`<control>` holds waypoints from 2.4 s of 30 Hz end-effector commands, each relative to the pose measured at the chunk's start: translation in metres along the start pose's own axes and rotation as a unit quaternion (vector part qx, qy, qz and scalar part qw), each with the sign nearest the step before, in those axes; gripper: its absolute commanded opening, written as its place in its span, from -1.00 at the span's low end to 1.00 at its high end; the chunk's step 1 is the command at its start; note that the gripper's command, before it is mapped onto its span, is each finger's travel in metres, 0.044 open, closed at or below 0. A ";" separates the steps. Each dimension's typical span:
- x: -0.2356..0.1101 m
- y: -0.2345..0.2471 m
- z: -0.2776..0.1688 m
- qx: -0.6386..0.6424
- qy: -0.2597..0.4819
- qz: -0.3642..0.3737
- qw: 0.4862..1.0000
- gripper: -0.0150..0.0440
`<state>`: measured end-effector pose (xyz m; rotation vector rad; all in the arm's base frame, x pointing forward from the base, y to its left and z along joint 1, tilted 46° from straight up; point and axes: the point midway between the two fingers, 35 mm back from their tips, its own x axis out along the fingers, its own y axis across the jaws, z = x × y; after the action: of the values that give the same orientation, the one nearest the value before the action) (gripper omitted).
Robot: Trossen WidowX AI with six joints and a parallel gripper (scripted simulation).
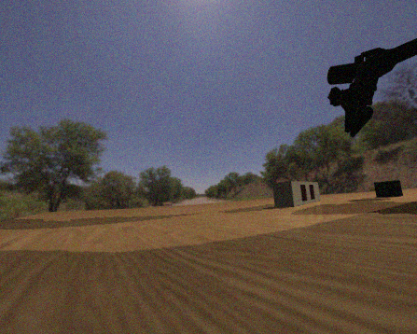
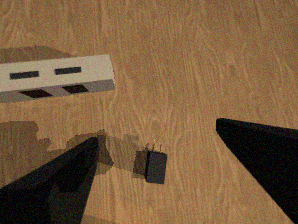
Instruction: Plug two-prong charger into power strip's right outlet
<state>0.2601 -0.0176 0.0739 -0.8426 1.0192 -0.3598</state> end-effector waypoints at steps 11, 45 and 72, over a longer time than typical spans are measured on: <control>0.038 -0.005 -0.031 0.059 0.112 0.003 0.992 1.00; 0.091 -0.010 -0.095 0.152 0.274 0.001 0.950 1.00; 0.123 -0.008 -0.112 0.152 0.274 0.002 0.950 1.00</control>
<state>0.2288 -0.1462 -0.0157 -0.4629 1.4169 -0.7653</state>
